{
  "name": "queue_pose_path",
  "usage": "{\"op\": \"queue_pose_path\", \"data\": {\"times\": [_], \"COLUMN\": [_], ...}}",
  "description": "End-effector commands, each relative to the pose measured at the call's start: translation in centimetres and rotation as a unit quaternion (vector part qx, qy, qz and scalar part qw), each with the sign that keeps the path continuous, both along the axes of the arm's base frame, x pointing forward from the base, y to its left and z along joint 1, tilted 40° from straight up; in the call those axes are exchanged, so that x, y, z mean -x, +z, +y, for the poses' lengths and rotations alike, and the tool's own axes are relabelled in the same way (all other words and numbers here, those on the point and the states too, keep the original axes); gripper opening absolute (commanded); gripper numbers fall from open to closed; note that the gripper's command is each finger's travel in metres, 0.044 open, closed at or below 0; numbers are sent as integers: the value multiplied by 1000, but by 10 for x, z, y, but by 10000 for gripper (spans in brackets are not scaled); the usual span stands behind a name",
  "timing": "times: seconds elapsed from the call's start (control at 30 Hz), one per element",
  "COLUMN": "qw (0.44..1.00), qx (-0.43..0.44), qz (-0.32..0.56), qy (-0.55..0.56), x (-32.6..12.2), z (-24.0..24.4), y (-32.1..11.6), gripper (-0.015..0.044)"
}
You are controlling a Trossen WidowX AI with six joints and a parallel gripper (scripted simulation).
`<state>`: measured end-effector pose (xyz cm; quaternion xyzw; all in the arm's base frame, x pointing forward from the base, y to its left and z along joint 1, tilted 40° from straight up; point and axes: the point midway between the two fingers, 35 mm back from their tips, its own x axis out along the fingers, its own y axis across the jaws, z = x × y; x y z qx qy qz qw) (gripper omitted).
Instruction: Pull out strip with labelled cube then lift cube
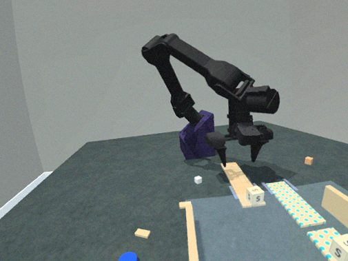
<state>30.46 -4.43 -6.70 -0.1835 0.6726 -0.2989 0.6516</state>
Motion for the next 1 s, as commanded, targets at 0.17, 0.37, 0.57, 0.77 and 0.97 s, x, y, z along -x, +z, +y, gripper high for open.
{"op": "queue_pose_path", "data": {"times": [0.17,0.37,0.57,0.77,0.97], "qw": [1000,1000,1000,1000,1000], "qx": [1,1,2,2,2], "qz": [-1,-1,-2,-3,-3], "qy": [2,2,2,2,2], "x": [-32,-51,-71,-91,-110], "z": [-6,-9,-13,-17,-20], "y": [7,11,16,20,25], "gripper": [440,440,440,440,440]}}
